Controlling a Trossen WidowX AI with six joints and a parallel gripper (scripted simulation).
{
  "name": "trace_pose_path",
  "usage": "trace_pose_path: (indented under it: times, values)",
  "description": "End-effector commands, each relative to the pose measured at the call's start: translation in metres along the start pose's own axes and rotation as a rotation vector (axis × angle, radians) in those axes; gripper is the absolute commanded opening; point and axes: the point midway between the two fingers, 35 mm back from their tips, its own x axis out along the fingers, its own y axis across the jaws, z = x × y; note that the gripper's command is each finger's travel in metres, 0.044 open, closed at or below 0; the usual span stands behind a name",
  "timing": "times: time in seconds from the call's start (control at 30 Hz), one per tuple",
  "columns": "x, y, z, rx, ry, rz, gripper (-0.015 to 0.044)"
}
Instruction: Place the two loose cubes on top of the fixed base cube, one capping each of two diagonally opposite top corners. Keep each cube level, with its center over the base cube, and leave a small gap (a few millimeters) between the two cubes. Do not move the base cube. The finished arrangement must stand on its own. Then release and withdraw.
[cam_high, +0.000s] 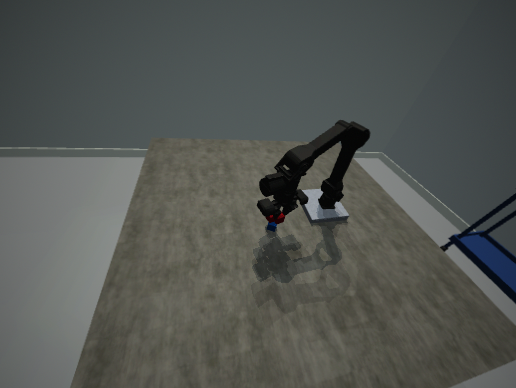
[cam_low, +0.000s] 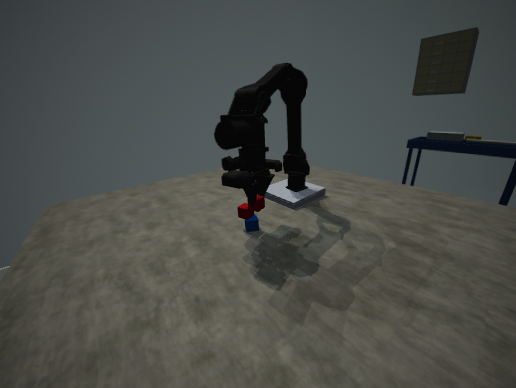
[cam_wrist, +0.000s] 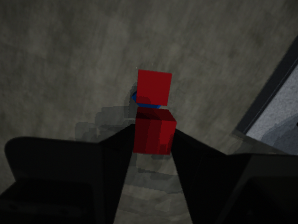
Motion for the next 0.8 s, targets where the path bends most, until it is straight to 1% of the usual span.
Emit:
trace_pose_path:
  times: [0.0,0.4,0.77]
  values:
    - [0.002,0.0,-0.001,0.004,0.005,0.0,0.0105]
    - [0.028,0.002,-0.001,-0.021,-0.009,0.001,0.0105]
    - [0.029,0.002,-0.001,-0.023,-0.01,0.001,0.0105]
